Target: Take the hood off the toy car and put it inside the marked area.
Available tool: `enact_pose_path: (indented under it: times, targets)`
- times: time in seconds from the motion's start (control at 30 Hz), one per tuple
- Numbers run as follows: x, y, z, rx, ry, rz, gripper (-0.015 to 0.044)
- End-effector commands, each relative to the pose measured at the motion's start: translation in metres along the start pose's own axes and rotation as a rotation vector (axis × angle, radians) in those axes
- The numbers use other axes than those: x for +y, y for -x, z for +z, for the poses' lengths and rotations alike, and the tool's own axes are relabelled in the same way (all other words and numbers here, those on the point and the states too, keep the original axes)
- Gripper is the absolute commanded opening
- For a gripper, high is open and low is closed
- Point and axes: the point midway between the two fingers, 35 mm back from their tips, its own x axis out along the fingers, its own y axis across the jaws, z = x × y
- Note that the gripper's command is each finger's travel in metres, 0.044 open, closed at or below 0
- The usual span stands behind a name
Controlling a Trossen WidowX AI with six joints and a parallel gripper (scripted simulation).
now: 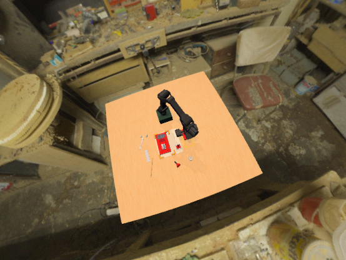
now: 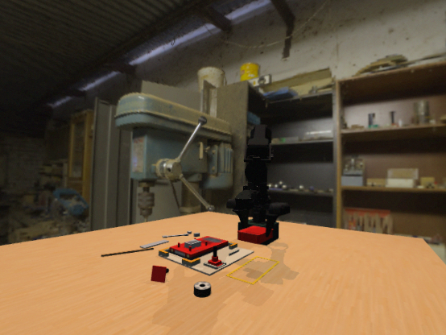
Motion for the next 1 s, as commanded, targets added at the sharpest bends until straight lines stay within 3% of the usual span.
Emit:
enact_pose_path:
  times: [0.0,0.97]
  targets:
    - [0.001,-0.004,0.0,0.002,-0.005,0.002,0.0]
    - [0.001,-0.028,0.001,0.002,-0.005,0.002,0.0]
